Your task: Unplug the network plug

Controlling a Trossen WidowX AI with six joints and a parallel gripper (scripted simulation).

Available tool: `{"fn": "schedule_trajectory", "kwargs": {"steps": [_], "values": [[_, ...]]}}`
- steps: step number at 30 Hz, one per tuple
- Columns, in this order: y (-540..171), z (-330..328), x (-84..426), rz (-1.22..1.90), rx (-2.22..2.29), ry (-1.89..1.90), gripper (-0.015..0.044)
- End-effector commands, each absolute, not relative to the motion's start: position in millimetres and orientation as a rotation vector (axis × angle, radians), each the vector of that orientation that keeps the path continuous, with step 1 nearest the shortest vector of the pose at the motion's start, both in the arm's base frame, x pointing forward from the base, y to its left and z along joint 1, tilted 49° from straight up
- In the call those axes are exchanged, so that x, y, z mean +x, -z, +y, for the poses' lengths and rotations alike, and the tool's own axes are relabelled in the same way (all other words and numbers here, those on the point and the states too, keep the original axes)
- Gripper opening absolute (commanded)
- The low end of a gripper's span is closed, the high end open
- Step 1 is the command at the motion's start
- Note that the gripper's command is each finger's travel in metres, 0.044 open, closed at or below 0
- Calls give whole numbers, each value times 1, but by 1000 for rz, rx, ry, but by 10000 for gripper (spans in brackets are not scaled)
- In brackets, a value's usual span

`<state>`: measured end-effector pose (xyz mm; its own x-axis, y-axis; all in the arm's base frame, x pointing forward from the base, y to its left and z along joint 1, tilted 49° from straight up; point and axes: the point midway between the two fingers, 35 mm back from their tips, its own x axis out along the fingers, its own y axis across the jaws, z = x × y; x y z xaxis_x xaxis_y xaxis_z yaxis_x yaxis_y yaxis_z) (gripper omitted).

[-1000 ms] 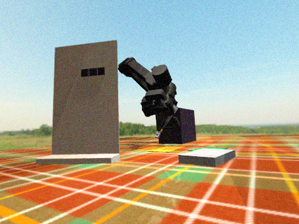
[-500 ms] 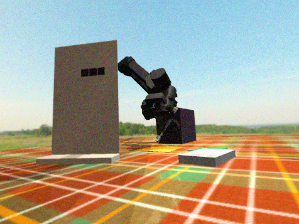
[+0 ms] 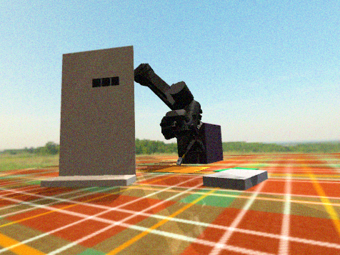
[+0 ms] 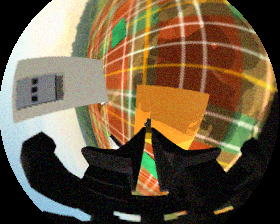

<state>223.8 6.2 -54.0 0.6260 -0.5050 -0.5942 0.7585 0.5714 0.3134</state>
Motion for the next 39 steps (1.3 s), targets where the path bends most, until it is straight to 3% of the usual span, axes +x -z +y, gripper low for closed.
{"fn": "schedule_trajectory", "kwargs": {"steps": [1,32,38,39], "values": [[56,3,223,478,586,773,0],[60,-6,223,471,584,774,0],[60,-6,223,471,584,774,156],[60,-6,223,471,584,774,156]]}}
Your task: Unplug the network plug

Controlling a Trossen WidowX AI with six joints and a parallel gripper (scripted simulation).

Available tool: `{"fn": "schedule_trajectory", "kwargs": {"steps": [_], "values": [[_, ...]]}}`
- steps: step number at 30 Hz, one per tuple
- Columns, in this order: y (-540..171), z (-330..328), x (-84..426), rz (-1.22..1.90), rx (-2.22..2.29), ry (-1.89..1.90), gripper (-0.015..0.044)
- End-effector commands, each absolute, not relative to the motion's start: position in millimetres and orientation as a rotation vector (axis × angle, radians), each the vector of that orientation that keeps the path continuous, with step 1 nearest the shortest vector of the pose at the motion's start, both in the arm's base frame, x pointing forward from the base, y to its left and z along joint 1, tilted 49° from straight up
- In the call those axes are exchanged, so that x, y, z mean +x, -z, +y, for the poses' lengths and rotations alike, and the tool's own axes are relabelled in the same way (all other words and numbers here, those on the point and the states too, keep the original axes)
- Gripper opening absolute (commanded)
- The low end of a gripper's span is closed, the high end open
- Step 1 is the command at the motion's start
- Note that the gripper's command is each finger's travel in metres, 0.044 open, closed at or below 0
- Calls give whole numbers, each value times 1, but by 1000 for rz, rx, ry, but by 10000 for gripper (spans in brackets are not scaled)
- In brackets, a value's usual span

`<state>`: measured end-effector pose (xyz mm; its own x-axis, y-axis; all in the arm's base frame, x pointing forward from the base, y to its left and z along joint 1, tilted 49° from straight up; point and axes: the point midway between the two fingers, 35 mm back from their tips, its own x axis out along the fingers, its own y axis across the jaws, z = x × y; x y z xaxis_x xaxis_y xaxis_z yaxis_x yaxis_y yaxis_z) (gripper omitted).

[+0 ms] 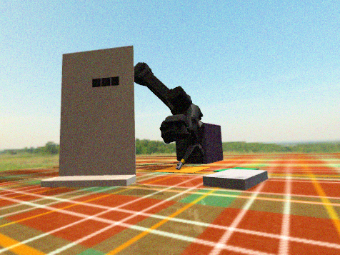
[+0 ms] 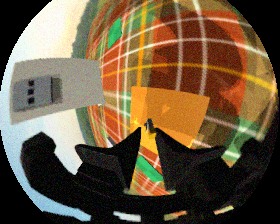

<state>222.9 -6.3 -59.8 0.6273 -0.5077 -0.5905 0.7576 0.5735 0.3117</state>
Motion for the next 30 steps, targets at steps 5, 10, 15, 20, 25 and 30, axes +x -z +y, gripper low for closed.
{"fn": "schedule_trajectory", "kwargs": {"steps": [5,10,15,20,25,30], "values": [[60,-6,223,472,585,774,156],[58,-3,221,474,586,774,156],[57,-1,219,475,586,775,156],[55,1,217,477,587,775,156],[53,3,215,478,587,775,156],[51,5,213,478,587,775,156]]}}
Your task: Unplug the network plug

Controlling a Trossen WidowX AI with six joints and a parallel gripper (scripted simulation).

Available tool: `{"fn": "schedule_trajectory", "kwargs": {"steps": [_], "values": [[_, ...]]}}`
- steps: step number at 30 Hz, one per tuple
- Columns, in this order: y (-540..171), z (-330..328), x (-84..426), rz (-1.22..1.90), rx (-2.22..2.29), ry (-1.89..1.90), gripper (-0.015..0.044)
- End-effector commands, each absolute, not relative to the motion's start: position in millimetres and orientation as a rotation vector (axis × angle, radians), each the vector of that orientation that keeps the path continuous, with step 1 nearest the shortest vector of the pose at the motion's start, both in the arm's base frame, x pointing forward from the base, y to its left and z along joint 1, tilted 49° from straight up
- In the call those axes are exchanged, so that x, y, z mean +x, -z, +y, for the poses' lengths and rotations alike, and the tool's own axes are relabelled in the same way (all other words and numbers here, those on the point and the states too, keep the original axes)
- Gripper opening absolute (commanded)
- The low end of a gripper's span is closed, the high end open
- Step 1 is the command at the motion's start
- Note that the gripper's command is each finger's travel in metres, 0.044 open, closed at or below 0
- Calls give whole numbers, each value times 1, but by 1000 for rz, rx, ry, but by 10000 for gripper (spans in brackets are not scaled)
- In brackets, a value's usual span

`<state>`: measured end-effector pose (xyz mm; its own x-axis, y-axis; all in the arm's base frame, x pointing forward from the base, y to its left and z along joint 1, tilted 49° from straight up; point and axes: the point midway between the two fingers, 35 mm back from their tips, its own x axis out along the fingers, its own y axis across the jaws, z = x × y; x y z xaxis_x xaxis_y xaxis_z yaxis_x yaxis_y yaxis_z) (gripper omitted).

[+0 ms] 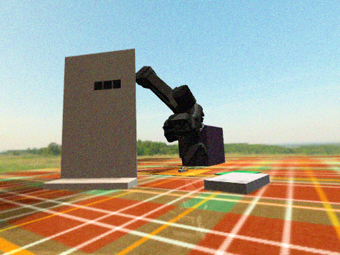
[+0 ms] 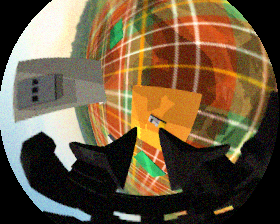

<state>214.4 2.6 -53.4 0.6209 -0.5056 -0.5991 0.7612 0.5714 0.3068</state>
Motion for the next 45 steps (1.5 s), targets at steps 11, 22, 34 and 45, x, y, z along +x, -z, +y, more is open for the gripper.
{"fn": "schedule_trajectory", "kwargs": {"steps": [11,22,34,45], "values": [[47,9,209,478,587,775,156],[44,15,208,482,588,775,156],[41,23,209,488,591,775,156],[36,32,209,492,593,776,156]]}}
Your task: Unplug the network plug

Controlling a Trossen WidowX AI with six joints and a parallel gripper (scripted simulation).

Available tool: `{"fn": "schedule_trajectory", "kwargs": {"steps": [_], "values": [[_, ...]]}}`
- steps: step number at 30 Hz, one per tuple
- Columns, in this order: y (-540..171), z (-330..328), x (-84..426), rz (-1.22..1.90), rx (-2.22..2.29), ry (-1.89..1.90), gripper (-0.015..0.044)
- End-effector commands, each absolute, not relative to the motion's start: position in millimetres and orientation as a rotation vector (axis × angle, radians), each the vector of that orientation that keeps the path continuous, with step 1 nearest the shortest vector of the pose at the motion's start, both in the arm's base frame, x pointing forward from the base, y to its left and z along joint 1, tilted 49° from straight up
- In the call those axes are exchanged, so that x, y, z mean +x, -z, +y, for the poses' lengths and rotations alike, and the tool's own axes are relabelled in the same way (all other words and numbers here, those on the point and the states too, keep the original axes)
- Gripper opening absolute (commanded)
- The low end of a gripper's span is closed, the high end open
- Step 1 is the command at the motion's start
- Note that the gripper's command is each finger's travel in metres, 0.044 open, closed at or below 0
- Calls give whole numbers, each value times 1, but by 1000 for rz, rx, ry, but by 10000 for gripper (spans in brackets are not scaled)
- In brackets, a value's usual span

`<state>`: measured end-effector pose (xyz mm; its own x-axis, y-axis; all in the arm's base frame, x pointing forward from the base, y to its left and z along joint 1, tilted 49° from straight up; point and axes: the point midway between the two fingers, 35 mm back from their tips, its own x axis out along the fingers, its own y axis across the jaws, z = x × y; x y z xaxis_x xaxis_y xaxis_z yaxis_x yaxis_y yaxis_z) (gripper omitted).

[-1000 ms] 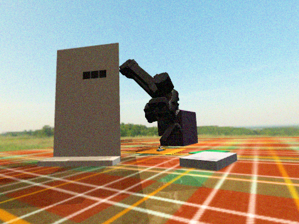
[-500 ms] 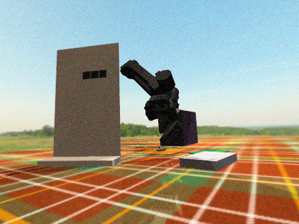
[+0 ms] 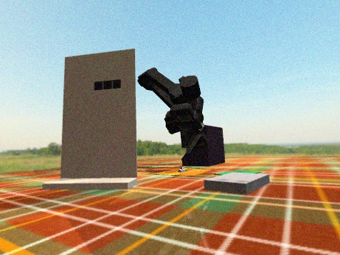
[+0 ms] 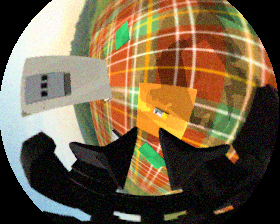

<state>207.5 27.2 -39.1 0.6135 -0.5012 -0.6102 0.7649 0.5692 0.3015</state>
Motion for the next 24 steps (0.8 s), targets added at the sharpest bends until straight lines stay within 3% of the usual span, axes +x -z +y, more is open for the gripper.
{"fn": "schedule_trajectory", "kwargs": {"steps": [1,24], "values": [[36,32,209,492,593,776,156],[23,48,206,494,593,777,156]]}}
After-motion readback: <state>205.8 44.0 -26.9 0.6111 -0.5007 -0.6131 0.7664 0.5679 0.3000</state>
